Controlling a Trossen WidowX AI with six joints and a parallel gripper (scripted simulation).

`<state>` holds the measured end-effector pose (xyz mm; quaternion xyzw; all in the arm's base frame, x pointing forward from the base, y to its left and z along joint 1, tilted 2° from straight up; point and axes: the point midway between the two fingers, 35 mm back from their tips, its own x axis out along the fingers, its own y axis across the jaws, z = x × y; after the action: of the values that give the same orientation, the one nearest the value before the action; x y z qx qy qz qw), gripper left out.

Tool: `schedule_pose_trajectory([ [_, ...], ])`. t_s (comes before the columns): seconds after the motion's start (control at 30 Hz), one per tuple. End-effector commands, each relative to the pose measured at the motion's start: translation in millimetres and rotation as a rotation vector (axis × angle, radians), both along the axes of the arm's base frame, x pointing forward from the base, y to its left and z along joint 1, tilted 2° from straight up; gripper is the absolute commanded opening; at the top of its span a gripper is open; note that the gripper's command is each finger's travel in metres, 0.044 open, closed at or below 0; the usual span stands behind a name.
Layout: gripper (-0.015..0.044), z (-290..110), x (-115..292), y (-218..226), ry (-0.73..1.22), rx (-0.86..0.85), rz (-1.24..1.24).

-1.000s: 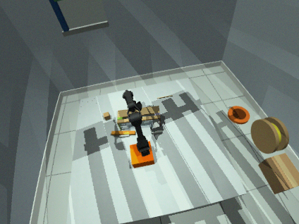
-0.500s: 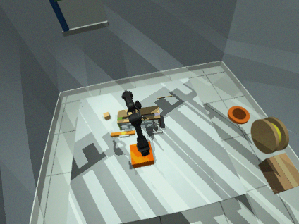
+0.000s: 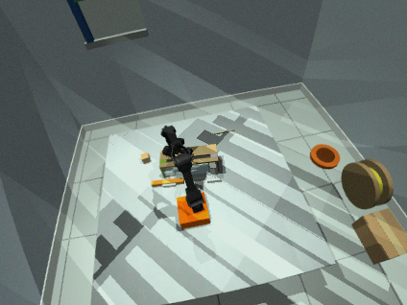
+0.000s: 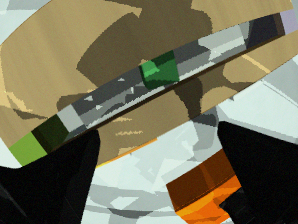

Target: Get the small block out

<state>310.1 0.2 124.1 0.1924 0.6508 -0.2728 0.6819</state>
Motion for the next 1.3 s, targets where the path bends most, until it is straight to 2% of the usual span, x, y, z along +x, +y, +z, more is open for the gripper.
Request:
schedule_pose_trajectory([
  [0.0,0.04,-2.3,-9.4,12.4,0.201,-0.089,0.93],
  [0.57,0.04,-1.7,-16.2,23.9,0.465,-0.104,1.899],
  [1.27,0.04,-2.0,-16.2,24.0,0.468,-0.104,1.908],
])
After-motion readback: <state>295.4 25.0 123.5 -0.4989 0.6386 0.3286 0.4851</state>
